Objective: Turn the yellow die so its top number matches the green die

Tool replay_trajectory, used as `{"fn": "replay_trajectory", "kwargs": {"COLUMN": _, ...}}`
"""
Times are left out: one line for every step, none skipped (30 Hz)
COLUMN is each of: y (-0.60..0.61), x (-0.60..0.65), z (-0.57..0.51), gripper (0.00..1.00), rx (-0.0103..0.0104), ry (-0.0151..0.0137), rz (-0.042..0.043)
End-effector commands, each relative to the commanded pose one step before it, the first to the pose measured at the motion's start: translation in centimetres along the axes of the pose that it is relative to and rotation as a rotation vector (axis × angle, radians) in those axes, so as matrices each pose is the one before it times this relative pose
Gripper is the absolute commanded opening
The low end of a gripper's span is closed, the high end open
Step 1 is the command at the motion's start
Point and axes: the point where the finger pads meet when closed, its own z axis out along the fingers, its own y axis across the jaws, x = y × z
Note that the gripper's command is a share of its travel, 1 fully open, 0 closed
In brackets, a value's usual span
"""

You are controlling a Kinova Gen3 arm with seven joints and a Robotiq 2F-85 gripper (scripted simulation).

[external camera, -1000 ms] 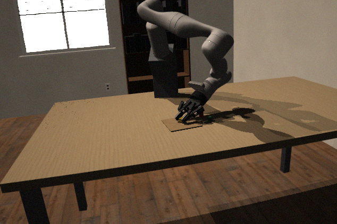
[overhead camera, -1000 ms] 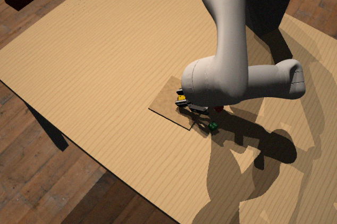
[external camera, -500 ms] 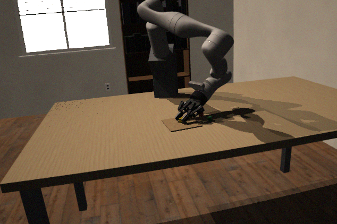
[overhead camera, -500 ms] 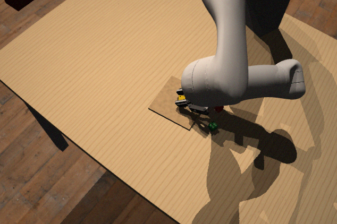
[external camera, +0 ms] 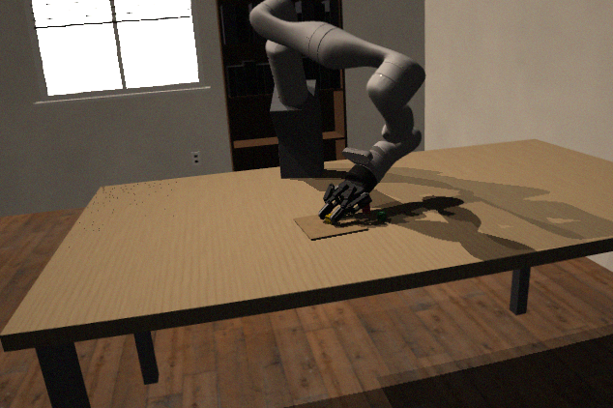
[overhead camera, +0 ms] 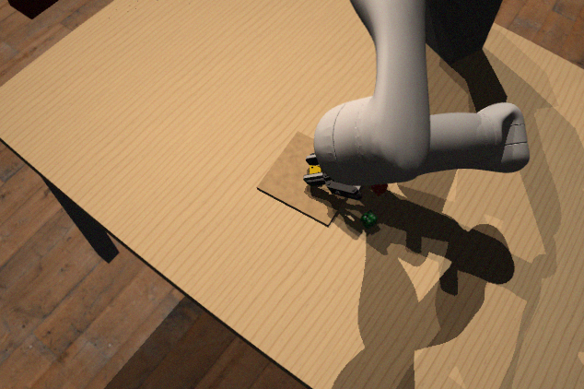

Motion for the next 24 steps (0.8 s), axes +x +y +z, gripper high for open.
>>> {"fn": "replay_trajectory", "kwargs": {"y": -0.049, "x": 0.032, "z": -0.027, "gripper": 0.35, "rx": 0.00062, "ry": 0.00002, "rz": 0.00069}}
{"fn": "replay_trajectory", "kwargs": {"y": 0.000, "x": 0.000, "z": 0.000, "gripper": 0.35, "rx": 0.00000, "ry": 0.00000, "rz": 0.00000}}
{"fn": "replay_trajectory", "kwargs": {"y": 0.000, "x": 0.000, "z": 0.000, "gripper": 0.35, "rx": 0.00000, "ry": 0.00000, "rz": 0.00000}}
{"fn": "replay_trajectory", "kwargs": {"y": 0.000, "x": 0.000, "z": 0.000, "gripper": 0.35, "rx": 0.00000, "ry": 0.00000, "rz": 0.00000}}
{"fn": "replay_trajectory", "kwargs": {"y": 0.000, "x": 0.000, "z": 0.000, "gripper": 0.35, "rx": 0.00000, "ry": 0.00000, "rz": 0.00000}}
{"fn": "replay_trajectory", "kwargs": {"y": 0.000, "x": 0.000, "z": 0.000, "gripper": 0.35, "rx": 0.00000, "ry": 0.00000, "rz": 0.00000}}
{"fn": "replay_trajectory", "kwargs": {"y": 0.000, "x": 0.000, "z": 0.000, "gripper": 0.35, "rx": 0.00000, "ry": 0.00000, "rz": 0.00000}}
{"fn": "replay_trajectory", "kwargs": {"y": 0.000, "x": 0.000, "z": -0.003, "gripper": 0.35, "rx": 0.00000, "ry": 0.00000, "rz": 0.00000}}
{"fn": "replay_trajectory", "kwargs": {"y": 0.000, "x": 0.000, "z": -0.022, "gripper": 0.35, "rx": 0.00000, "ry": 0.00000, "rz": 0.00000}}
{"fn": "replay_trajectory", "kwargs": {"y": 0.000, "x": 0.000, "z": -0.054, "gripper": 0.35, "rx": 0.00000, "ry": 0.00000, "rz": 0.00000}}
{"fn": "replay_trajectory", "kwargs": {"y": 0.000, "x": 0.000, "z": -0.095, "gripper": 0.35, "rx": 0.00000, "ry": 0.00000, "rz": 0.00000}}
{"fn": "replay_trajectory", "kwargs": {"y": 0.000, "x": 0.000, "z": -0.142, "gripper": 0.35, "rx": 0.00000, "ry": 0.00000, "rz": 0.00000}}
{"fn": "replay_trajectory", "kwargs": {"y": 0.000, "x": 0.000, "z": -0.191, "gripper": 0.35, "rx": 0.00000, "ry": 0.00000, "rz": 0.00000}}
{"fn": "replay_trajectory", "kwargs": {"y": 0.000, "x": 0.000, "z": -0.239, "gripper": 0.35, "rx": 0.00000, "ry": 0.00000, "rz": 0.00001}}
{"fn": "replay_trajectory", "kwargs": {"y": 0.000, "x": 0.000, "z": -0.283, "gripper": 0.35, "rx": 0.00000, "ry": 0.00000, "rz": 0.00000}}
{"fn": "replay_trajectory", "kwargs": {"y": 0.000, "x": 0.000, "z": -0.322, "gripper": 0.35, "rx": 0.00000, "ry": 0.00000, "rz": -0.00001}}
{"fn": "replay_trajectory", "kwargs": {"y": 0.000, "x": 0.000, "z": -0.353, "gripper": 0.35, "rx": 0.00000, "ry": 0.00000, "rz": 0.00001}}
{"fn": "replay_trajectory", "kwargs": {"y": 0.000, "x": 0.000, "z": -0.375, "gripper": 0.35, "rx": 0.00000, "ry": 0.00000, "rz": 0.00000}}
{"fn": "replay_trajectory", "kwargs": {"y": 0.000, "x": 0.000, "z": 0.000, "gripper": 0.35, "rx": 0.00000, "ry": 0.00000, "rz": 0.00000}}
{"fn": "replay_trajectory", "kwargs": {"y": 0.000, "x": 0.000, "z": 0.000, "gripper": 0.35, "rx": 0.00000, "ry": 0.00000, "rz": 0.00000}}
{"fn": "replay_trajectory", "kwargs": {"y": 0.000, "x": 0.000, "z": -0.387, "gripper": 0.35, "rx": 0.00000, "ry": 0.00000, "rz": 0.00000}}
{"fn": "replay_trajectory", "kwargs": {"y": 0.000, "x": 0.000, "z": -0.389, "gripper": 0.35, "rx": 0.00000, "ry": 0.00000, "rz": 0.00000}}
{"fn": "replay_trajectory", "kwargs": {"y": 0.000, "x": 0.000, "z": -0.380, "gripper": 0.35, "rx": 0.00000, "ry": 0.00000, "rz": 0.00000}}
{"fn": "replay_trajectory", "kwargs": {"y": 0.000, "x": 0.000, "z": -0.361, "gripper": 0.35, "rx": 0.00000, "ry": 0.00000, "rz": 0.00000}}
